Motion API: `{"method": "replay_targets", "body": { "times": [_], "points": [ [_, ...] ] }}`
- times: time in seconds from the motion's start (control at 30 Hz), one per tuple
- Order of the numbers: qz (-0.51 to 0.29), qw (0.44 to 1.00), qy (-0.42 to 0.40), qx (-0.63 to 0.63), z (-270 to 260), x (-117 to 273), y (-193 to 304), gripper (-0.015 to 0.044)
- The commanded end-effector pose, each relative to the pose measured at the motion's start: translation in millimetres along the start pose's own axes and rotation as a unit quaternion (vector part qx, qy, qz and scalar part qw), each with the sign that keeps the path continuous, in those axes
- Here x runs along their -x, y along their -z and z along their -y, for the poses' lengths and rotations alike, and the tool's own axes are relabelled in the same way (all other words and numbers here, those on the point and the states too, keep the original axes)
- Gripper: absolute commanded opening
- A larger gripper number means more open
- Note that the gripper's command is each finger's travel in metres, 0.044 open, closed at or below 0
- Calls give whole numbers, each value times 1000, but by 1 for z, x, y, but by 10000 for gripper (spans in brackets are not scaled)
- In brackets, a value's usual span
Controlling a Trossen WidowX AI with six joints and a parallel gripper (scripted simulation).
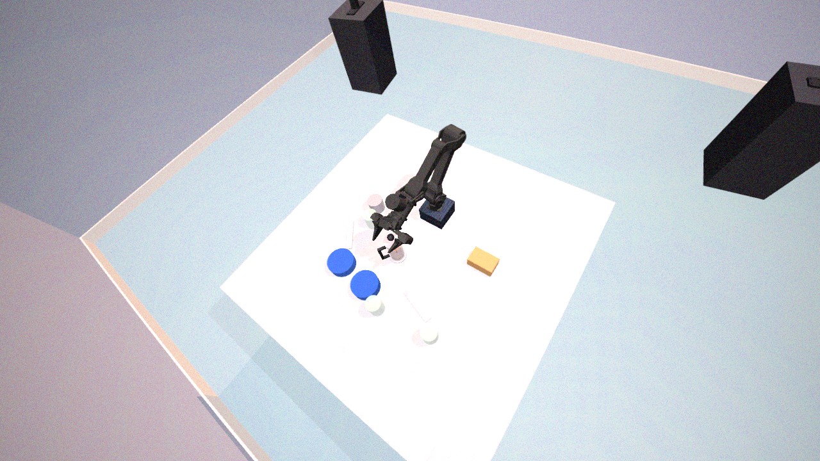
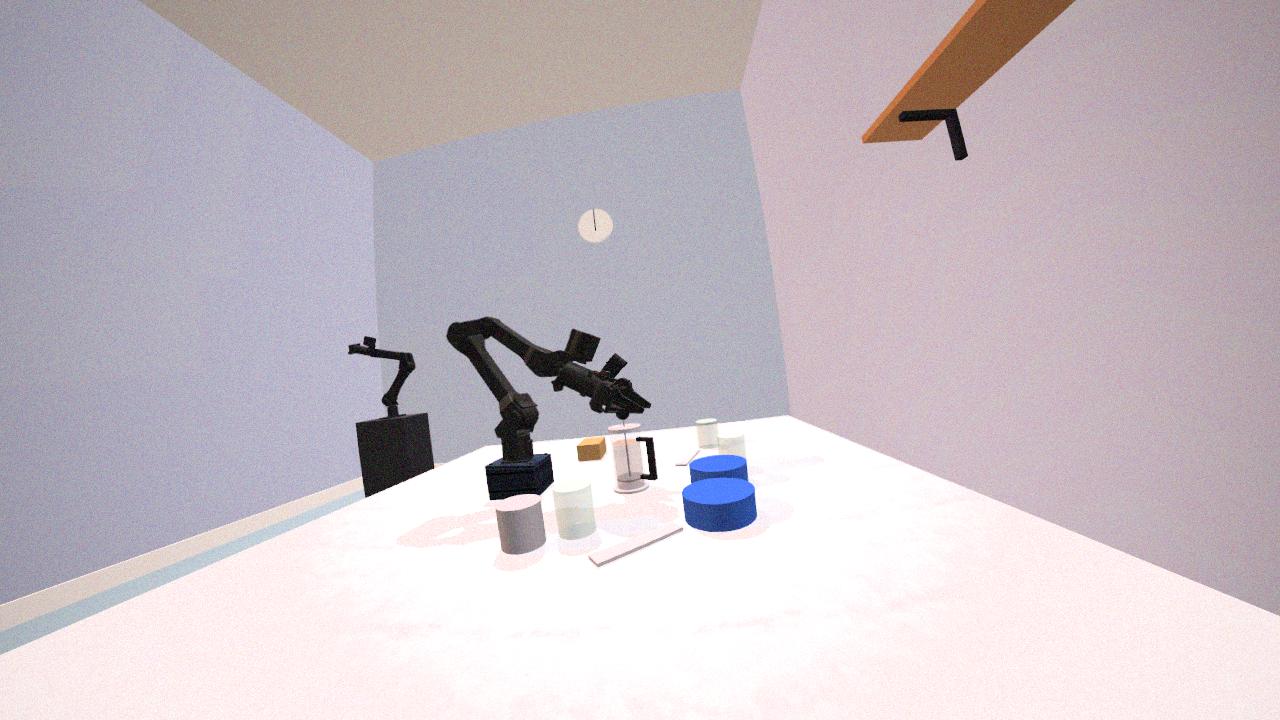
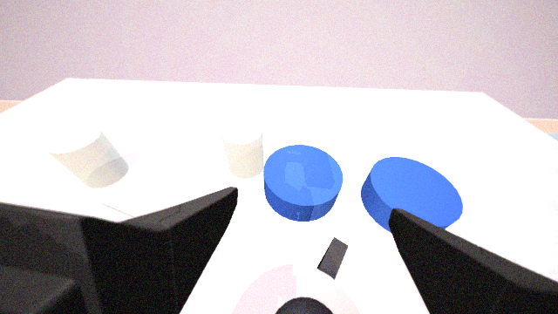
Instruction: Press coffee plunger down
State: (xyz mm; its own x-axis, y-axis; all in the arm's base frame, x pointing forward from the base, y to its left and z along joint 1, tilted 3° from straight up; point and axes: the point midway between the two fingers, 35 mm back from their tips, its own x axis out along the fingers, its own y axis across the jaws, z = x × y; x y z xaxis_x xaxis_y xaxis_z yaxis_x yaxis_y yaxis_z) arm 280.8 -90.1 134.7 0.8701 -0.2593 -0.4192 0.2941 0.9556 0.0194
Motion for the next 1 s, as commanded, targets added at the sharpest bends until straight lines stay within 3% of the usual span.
{"method": "replay_targets", "body": {
  "times": [0.0,0.17,0.4,0.97],
  "points": [
    [-1,1000,0,0,0,1,0,440],
    [-2,1000,-1,3,0,16,-16,440],
    [-13,1000,-1,-2,0,79,-44,440],
    [-13,1000,-1,-2,0,80,-43,440]
  ]
}}
